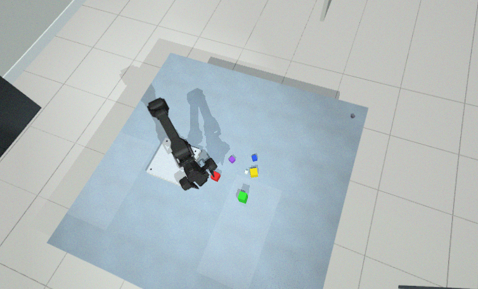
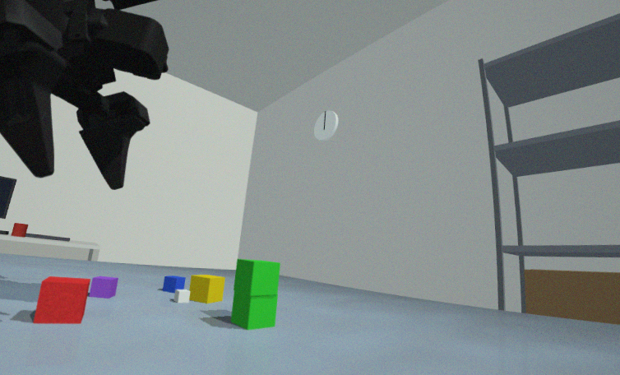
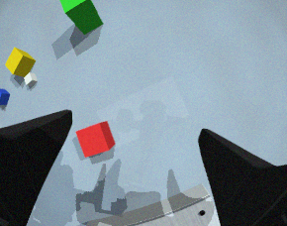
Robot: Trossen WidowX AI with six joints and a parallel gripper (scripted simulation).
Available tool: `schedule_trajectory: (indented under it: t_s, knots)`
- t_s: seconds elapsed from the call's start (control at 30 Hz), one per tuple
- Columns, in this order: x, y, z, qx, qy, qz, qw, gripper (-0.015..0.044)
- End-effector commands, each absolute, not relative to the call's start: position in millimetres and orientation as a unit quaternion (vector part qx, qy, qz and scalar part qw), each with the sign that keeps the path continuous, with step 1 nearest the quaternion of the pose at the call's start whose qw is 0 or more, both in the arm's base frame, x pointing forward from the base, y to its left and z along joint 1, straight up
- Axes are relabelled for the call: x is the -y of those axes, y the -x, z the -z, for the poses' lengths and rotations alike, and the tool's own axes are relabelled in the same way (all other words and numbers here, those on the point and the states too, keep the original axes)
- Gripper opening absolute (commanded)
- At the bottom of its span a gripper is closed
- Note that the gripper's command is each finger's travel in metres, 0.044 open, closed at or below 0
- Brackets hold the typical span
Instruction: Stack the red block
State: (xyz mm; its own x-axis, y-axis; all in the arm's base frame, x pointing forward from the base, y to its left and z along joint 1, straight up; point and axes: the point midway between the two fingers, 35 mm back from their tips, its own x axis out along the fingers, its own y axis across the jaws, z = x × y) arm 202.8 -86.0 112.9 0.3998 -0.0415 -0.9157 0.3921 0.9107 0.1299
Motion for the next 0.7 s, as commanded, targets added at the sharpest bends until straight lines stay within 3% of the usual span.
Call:
schedule_trajectory:
  t_s: [0.0,0.43,0.67]
  knots:
    - [69,-205,-108,-0.579,-0.124,0.093,0.8,0.044]
    - [18,-204,-96,-0.696,0.019,-0.02,0.718,0.044]
    - [13,-206,-96,-0.7,0.027,-0.025,0.713,0.044]
